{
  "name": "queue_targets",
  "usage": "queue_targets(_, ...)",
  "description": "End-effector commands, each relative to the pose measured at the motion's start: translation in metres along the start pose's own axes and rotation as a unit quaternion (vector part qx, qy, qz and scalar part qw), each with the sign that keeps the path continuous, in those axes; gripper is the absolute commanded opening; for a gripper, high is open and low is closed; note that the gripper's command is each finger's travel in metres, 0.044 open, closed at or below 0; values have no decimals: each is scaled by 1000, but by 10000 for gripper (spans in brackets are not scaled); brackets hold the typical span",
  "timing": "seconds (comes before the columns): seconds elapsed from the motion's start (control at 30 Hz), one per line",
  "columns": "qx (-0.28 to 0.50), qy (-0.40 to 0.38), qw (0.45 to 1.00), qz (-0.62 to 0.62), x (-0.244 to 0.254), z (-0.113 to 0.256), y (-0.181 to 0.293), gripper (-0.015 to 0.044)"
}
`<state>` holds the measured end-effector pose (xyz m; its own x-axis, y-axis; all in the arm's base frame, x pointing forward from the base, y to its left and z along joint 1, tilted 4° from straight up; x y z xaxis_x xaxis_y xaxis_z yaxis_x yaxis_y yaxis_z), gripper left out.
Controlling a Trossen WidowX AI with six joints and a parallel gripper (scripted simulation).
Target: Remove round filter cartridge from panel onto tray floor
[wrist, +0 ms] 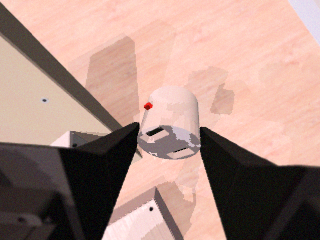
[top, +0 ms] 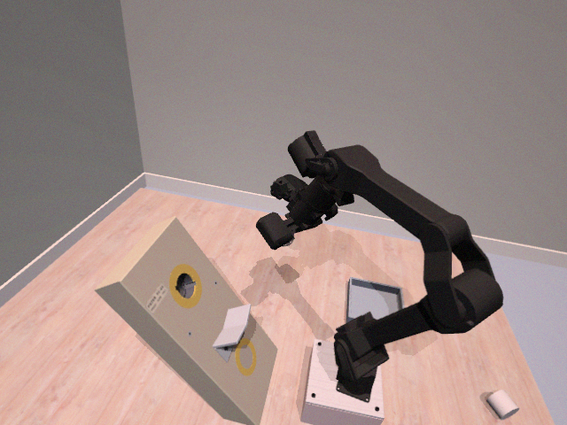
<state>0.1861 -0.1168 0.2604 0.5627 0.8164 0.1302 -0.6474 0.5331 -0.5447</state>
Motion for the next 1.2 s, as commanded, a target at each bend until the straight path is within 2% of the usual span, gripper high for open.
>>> queue_targets(0.0,-8,25,999,-45,-17,-1,-3,0)
queue_targets(0.6,-43,130,963,-233,-94,7,-2,0)
queue_targets(0.8,-44,134,960,-241,-98,7,-1,0)
queue_targets(1.17,-53,177,931,-314,-147,-18,23,0)
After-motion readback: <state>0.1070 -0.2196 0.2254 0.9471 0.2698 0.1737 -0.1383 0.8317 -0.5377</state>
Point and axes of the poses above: the point midway between the two fingers, 35 mm back from their tips, its own z axis back along the fingers, its own x axis across the jaws, y = z × x, the point moved 3 cm from there along z, back along the fingers, and after that the axes turned 14 degrees about -z, right-handed, at the moved point
